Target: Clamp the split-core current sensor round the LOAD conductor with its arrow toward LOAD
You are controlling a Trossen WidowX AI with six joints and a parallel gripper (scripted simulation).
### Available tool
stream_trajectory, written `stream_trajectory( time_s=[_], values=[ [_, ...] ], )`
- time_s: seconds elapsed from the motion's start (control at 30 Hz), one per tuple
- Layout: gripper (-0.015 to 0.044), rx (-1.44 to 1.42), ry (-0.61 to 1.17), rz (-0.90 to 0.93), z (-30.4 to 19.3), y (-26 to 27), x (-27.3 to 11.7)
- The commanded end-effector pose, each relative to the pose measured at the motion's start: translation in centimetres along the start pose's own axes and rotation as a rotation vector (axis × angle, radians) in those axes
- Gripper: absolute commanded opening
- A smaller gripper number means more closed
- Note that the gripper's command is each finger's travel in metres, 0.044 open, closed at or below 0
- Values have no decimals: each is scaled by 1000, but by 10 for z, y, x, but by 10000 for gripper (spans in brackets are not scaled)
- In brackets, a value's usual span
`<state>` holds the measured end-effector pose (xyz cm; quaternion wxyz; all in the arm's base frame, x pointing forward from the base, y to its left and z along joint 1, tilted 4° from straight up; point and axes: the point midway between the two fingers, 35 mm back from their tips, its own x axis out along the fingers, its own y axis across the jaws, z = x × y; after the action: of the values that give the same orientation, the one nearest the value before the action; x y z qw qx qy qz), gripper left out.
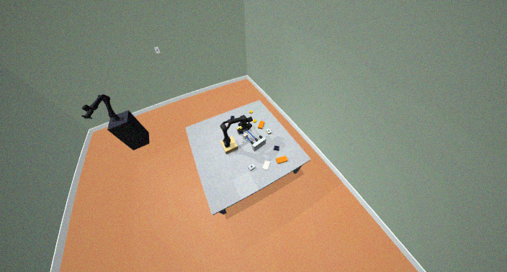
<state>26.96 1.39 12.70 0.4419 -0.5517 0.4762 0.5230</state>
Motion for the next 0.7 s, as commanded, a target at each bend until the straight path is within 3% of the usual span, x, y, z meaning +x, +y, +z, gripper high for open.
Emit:
stream_trajectory(
  time_s=[0.0, 0.67],
  values=[
    [440, -6, -3, -2, 0, 0, 0],
    [440, 0, 0, 0, 0, 0, 0]
  ],
)
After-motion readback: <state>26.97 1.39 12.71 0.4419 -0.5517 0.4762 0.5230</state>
